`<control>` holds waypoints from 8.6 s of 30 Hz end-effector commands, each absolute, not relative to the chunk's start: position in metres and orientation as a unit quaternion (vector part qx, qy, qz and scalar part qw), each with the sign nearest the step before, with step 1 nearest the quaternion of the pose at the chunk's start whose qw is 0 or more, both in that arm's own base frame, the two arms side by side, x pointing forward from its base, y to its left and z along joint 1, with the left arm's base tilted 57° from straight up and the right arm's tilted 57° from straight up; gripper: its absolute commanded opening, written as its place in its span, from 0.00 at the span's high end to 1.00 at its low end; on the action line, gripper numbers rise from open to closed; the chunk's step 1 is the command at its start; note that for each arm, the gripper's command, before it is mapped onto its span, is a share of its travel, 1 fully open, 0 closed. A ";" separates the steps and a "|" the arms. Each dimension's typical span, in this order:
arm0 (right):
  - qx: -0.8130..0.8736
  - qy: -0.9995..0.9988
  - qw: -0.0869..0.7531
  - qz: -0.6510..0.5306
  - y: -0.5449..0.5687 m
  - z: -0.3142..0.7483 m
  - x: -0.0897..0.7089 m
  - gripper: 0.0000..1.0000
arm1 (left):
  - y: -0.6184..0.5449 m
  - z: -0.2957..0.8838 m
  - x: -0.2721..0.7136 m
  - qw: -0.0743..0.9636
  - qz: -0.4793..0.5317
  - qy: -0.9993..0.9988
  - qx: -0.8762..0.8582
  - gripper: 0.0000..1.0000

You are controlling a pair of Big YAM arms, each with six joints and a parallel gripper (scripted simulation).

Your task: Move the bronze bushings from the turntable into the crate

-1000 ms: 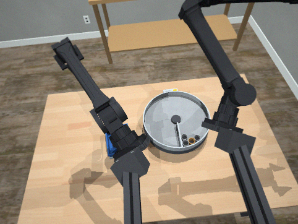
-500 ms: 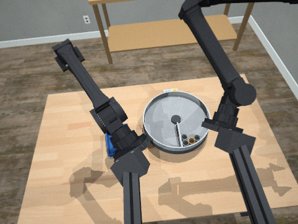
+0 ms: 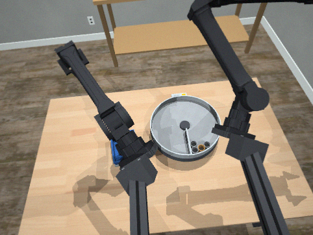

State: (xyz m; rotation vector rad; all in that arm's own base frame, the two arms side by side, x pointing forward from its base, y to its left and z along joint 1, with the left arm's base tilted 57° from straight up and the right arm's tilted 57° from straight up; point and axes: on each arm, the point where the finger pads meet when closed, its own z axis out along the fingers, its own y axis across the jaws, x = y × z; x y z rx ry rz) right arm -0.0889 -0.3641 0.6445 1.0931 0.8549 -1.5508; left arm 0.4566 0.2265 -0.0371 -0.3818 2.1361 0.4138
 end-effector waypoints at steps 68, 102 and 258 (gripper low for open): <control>0.438 0.338 0.509 -0.660 -0.348 0.675 -0.092 0.00 | 0.225 -0.045 0.449 0.438 0.166 0.870 -0.152 1.00; 0.438 0.338 0.509 -0.660 -0.348 0.675 -0.092 0.00 | 0.229 -0.048 0.454 0.438 0.166 0.870 -0.153 1.00; 0.438 0.338 0.509 -0.660 -0.348 0.675 -0.092 0.00 | 0.188 0.007 0.392 0.447 0.165 0.865 -0.154 0.84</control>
